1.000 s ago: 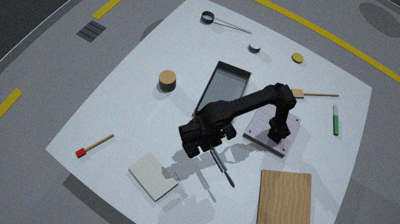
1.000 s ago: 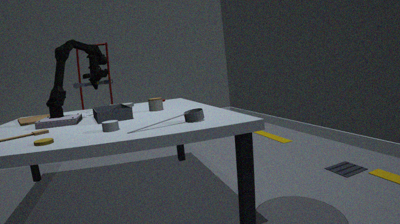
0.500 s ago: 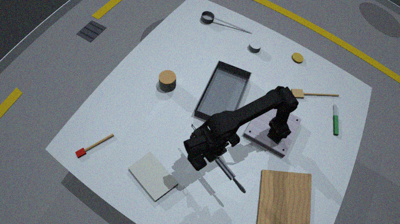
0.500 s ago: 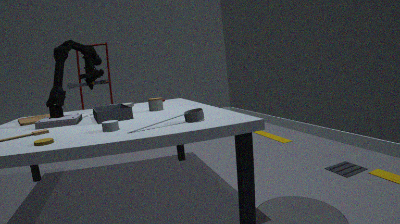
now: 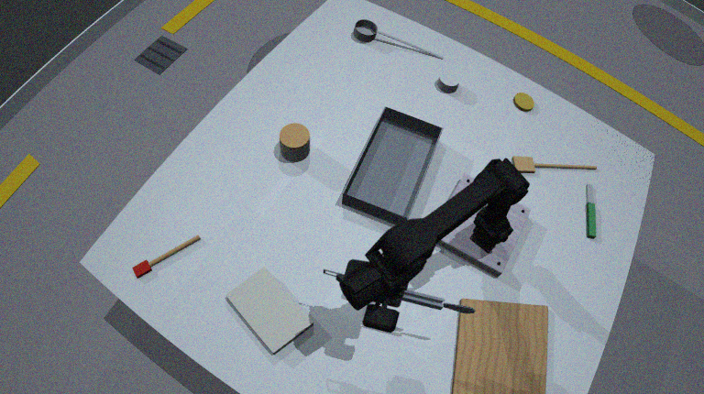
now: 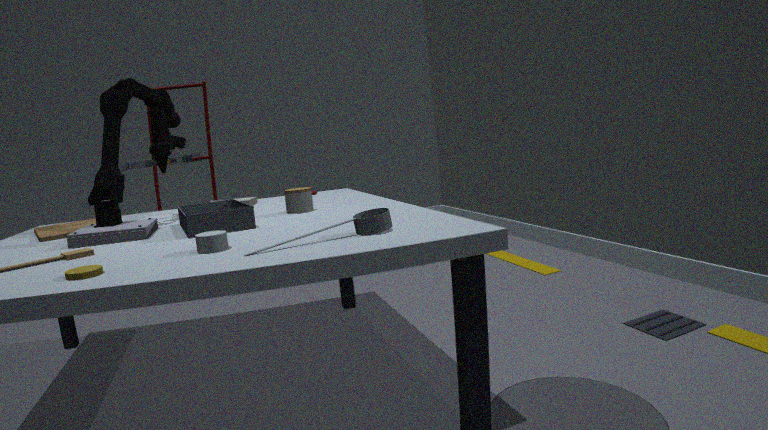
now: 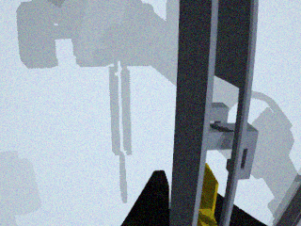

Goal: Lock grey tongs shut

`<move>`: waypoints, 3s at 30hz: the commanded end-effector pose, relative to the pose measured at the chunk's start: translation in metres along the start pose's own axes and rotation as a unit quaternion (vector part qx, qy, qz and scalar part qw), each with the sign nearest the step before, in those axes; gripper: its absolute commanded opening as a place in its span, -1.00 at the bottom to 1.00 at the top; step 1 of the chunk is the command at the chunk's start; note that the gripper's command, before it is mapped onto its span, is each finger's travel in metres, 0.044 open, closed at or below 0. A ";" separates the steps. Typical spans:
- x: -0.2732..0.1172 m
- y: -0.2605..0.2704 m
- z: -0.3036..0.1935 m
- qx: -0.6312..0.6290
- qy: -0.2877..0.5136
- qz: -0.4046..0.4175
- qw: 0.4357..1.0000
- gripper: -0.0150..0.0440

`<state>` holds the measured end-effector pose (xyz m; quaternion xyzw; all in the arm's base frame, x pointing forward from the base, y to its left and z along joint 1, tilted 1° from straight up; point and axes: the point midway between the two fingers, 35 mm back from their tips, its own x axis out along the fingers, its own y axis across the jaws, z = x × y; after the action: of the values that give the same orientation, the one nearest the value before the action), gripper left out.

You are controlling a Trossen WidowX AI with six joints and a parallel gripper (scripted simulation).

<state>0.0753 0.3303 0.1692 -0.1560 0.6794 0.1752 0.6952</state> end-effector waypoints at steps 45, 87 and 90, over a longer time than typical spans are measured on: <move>-0.003 0.079 -0.145 -0.881 -0.006 0.006 0.473 -1.00; -0.005 0.083 -0.291 -0.901 -0.009 0.006 -0.433 -1.00; -0.005 0.081 -0.301 -0.870 -0.009 0.006 -0.492 -1.00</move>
<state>-0.2201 0.2699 0.1649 0.5529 0.4534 -0.5443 0.4387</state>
